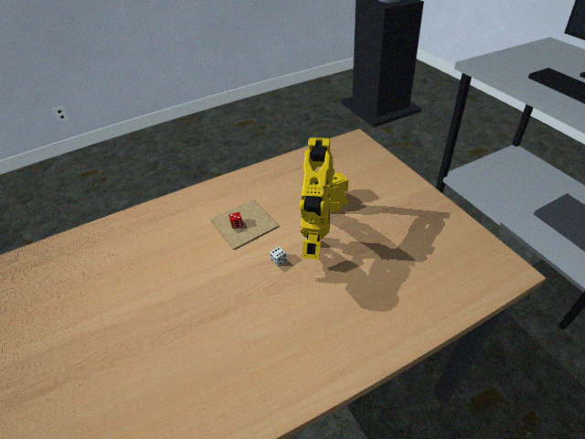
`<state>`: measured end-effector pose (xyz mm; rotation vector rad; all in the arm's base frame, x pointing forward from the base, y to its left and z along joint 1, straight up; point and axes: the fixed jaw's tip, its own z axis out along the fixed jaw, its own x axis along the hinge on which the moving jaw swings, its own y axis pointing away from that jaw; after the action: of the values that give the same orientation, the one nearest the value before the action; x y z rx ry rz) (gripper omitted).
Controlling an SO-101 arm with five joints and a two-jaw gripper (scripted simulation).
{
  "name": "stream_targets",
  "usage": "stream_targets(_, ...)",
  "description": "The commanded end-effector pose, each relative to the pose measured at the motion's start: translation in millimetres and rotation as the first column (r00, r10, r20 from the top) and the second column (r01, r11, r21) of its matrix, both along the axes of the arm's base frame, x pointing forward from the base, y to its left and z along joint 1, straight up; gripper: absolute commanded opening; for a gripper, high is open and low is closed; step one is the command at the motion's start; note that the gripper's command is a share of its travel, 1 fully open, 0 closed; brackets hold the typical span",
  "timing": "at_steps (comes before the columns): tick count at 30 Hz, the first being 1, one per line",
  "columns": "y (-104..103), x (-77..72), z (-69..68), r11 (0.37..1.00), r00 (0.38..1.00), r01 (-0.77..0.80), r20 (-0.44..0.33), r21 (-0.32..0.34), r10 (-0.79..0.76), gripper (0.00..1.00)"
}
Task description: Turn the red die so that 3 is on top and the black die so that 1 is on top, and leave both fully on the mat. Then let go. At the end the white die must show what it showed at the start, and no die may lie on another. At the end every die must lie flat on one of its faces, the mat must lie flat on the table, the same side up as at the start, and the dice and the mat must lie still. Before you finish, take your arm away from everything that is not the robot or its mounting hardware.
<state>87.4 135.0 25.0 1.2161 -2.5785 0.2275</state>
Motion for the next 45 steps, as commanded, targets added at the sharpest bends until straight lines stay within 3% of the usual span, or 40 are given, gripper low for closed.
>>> stream_targets(1,5.7,4.0,18.5,0.993,0.997,-0.004,0.081,0.114,-0.006,0.00)
stream_targets(15,3.7,0.6,44.5,0.960,0.980,-0.026,0.198,0.278,-0.031,0.00)
stream_targets(40,3.6,0.5,45.3,0.958,0.979,-0.027,0.202,0.284,-0.033,0.00)
stream_targets(45,5.2,2.1,44.6,0.950,0.975,-0.032,0.220,0.310,-0.039,0.00)
